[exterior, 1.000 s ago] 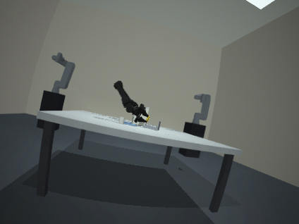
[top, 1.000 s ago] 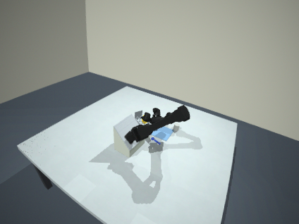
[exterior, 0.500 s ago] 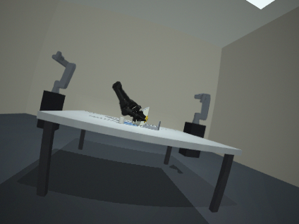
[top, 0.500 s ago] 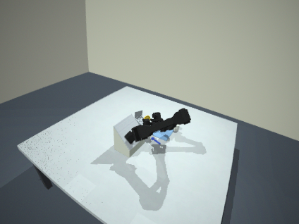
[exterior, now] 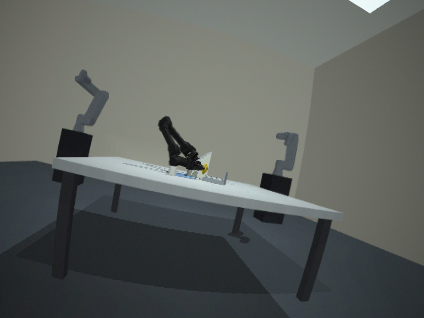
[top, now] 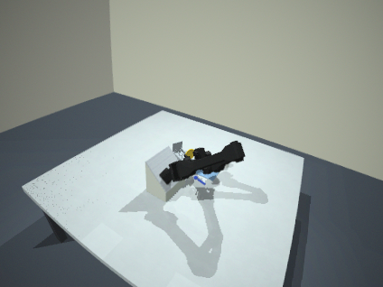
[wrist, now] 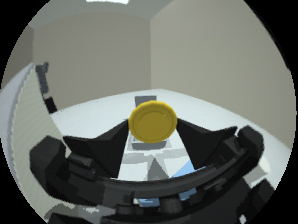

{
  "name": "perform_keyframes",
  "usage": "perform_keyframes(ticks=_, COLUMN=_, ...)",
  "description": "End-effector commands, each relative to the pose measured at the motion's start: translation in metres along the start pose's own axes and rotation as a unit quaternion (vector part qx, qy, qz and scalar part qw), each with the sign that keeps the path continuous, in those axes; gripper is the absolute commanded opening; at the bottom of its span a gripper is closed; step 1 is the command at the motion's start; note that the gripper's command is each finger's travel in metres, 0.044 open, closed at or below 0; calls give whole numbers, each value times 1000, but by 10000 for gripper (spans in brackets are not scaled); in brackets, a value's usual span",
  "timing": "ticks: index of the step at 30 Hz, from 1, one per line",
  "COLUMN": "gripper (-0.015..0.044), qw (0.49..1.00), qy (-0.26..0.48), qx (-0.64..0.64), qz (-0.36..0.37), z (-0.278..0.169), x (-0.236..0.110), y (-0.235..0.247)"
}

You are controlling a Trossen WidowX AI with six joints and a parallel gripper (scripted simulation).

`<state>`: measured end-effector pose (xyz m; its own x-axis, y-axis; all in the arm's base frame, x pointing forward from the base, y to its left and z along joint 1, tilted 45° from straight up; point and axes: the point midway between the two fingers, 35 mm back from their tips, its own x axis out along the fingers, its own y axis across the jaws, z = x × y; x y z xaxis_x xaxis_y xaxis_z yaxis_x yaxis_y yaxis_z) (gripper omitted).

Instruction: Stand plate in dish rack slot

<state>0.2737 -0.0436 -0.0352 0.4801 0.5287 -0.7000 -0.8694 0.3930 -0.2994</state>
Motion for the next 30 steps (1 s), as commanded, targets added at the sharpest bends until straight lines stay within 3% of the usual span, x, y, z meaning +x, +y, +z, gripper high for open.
perform_keyframes(ticks=1, gripper=0, qw=1000, qy=-6, qx=-3, qz=0, z=1, x=0, y=3)
perform_keyframes(ticks=30, gripper=0, qw=1000, qy=-4, qx=-10, qz=-8, z=3, x=38, y=5)
